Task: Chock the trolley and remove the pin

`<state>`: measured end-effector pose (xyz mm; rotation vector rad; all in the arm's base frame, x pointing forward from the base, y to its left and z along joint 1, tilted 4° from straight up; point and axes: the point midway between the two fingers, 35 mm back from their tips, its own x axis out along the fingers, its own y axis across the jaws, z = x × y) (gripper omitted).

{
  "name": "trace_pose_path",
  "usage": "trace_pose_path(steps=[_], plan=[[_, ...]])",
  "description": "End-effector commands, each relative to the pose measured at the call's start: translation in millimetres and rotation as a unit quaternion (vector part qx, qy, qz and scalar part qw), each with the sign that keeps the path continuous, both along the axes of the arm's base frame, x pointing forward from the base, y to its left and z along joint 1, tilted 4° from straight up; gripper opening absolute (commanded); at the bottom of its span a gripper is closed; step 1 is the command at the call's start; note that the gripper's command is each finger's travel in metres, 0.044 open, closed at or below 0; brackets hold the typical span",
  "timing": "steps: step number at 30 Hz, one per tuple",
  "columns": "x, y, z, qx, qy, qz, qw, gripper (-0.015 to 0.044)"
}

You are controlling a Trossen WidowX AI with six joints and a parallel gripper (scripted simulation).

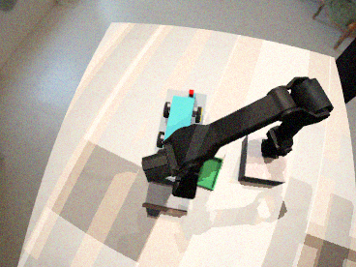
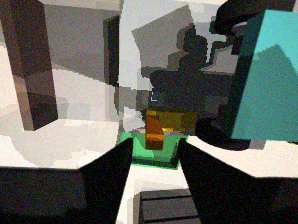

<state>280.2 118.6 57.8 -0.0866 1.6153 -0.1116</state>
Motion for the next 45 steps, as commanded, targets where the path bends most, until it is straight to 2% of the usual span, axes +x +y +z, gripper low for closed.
trace_pose_path(steps=[1,9,13,17,31,45], plan=[[1,2,14,-0.001,-0.003,-0.001,1.000,0.0190],[3,5,34,-0.001,-0.003,-0.001,1.000,0.0190],[2,4,25,0.000,-0.001,0.000,1.000,0.0295],[23,-5,43,0.005,-0.052,0.016,0.998,0.0190],[42,-71,54,-0.031,-0.011,0.254,0.967,0.0190],[47,-142,67,-0.054,0.062,0.481,0.873,0.0190]])
